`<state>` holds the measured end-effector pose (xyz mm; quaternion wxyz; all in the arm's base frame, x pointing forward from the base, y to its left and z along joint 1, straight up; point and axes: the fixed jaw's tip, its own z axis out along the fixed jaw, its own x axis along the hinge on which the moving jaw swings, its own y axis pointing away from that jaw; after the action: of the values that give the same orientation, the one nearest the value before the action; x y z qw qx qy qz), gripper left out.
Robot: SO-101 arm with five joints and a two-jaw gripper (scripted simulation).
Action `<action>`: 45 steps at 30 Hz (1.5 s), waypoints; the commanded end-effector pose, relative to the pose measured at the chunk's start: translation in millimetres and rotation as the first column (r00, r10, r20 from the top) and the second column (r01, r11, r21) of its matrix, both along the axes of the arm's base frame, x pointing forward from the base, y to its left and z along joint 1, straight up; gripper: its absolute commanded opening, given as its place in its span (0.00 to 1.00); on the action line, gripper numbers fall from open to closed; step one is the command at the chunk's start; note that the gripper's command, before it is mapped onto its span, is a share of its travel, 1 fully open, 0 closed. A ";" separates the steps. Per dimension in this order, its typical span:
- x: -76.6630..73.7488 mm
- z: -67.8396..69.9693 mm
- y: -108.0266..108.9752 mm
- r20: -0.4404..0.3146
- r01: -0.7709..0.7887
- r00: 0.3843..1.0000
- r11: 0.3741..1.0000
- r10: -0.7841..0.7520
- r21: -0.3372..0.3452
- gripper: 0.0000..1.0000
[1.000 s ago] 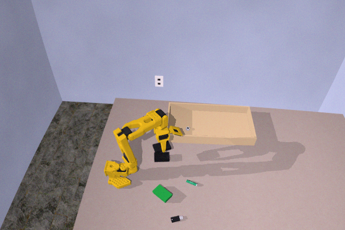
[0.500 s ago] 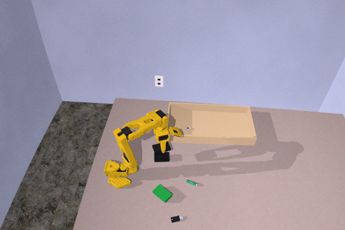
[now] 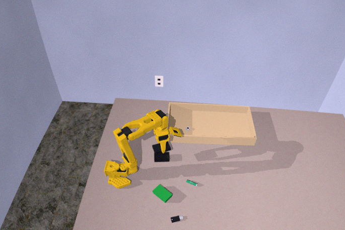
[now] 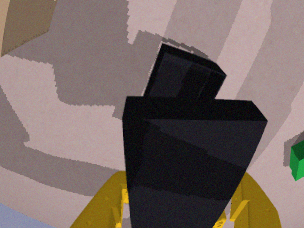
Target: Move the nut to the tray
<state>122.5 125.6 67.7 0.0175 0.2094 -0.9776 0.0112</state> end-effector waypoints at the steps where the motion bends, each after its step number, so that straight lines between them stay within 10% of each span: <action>1: 1.3 4.1 3.4 0.030 -0.003 1.000 1.000 0.002 0.029 0.21; 45: 2.8 2.6 2.6 0.030 0.084 0.996 0.996 -0.085 0.029 0.21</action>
<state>122.1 125.0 65.1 0.0197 0.1860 -0.9823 0.0132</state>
